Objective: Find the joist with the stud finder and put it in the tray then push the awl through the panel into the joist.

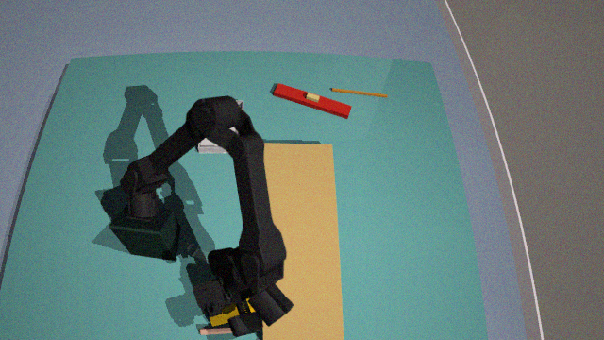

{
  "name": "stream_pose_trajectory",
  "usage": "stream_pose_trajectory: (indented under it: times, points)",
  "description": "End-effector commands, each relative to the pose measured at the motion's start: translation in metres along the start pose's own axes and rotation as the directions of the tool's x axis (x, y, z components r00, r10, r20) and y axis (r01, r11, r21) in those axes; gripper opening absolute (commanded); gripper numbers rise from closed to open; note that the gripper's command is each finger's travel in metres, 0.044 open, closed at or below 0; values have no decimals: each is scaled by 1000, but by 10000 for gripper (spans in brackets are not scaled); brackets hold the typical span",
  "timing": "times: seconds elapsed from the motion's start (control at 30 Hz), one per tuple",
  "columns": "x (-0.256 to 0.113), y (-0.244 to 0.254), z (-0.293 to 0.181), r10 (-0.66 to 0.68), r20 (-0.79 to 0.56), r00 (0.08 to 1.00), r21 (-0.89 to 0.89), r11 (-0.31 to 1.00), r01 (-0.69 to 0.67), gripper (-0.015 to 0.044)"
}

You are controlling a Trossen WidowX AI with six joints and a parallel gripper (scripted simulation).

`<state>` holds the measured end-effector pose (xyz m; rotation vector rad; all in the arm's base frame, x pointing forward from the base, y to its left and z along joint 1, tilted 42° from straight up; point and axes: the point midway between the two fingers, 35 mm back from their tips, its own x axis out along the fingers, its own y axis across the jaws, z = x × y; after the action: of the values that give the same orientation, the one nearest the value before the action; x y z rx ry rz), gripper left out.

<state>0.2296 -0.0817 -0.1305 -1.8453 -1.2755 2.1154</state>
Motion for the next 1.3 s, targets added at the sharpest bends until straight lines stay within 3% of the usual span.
stream_pose_trajectory:
  times: [0.0,0.67,0.8,1.27]
  points:
    - [6,0,-2,-4,-5,1000,5,1000,4,440]
    - [35,-2,-10,-6,-5,1000,4,1000,6,440]
    - [35,-2,-10,-6,-5,1000,4,1000,6,335]
    - [35,-2,-10,-6,-5,1000,4,1000,6,242]
